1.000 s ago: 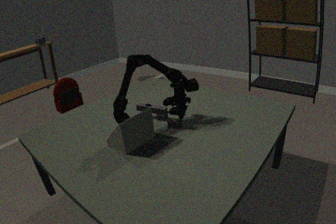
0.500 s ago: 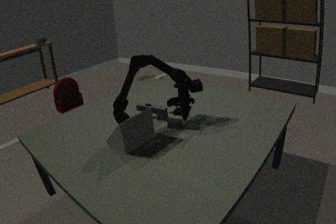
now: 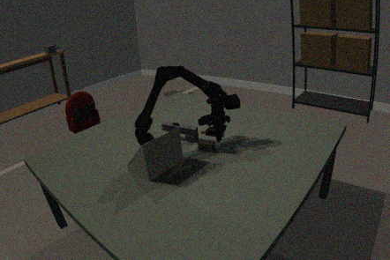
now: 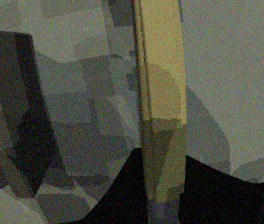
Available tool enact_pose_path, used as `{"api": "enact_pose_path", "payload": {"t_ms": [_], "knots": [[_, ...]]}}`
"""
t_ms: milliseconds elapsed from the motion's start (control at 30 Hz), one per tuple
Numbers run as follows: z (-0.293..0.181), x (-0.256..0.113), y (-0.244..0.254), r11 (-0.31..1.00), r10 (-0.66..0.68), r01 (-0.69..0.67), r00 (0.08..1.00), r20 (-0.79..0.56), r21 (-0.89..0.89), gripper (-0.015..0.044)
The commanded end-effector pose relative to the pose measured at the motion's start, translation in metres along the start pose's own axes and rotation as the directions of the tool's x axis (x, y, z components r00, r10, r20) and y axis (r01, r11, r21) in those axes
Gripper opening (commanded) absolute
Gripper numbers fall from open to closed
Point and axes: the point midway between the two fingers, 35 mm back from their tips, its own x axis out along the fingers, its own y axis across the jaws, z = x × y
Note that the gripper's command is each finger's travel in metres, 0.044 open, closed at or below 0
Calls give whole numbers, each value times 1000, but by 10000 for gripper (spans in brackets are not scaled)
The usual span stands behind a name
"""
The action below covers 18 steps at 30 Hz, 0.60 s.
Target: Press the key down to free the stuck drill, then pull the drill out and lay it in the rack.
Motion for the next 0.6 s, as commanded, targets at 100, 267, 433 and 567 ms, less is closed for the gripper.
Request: {"api": "enact_pose_path", "payload": {"t_ms": [100,267,433,567], "knots": [[0,-4,0,1000,2,-2,1000,-6,-7,0],[0,-5,1,1000,2,-2,1000,-6,-7,0],[0,-7,2,1000,2,-2,1000,-6,-7,0],[0,-8,2,1000,2,-2,1000,-6,-7,0]]}}
